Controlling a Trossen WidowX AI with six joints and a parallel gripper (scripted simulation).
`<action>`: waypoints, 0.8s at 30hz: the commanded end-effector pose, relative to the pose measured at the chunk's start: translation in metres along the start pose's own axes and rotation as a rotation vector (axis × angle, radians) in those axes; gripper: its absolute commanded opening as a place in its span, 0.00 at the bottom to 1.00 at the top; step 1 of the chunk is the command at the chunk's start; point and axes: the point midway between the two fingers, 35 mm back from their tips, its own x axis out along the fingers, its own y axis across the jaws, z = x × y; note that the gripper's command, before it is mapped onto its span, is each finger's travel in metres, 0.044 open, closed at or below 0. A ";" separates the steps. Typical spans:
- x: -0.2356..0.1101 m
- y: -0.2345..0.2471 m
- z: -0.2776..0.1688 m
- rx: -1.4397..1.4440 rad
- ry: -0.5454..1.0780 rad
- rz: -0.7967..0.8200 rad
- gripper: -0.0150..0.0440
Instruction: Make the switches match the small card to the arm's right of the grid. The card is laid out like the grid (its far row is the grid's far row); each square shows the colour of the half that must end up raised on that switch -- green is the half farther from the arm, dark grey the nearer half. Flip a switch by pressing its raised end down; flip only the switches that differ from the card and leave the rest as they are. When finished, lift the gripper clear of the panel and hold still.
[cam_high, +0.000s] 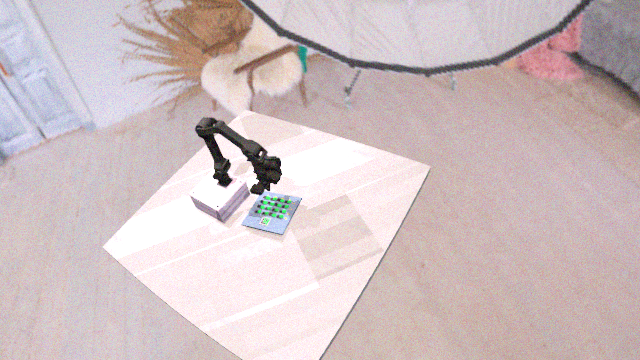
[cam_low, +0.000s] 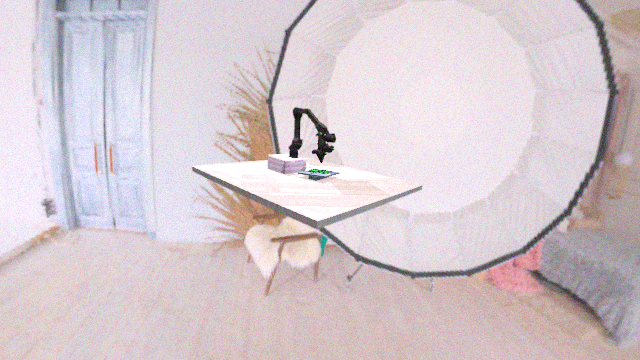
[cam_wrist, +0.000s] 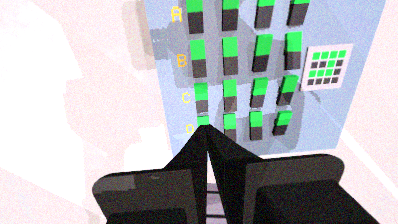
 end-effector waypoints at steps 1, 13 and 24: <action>-0.013 0.000 -0.001 0.003 0.006 -0.002 0.25; 0.012 -0.032 -0.001 0.003 -0.012 -0.006 0.25; 0.032 -0.032 -0.003 0.003 -0.020 -0.006 0.25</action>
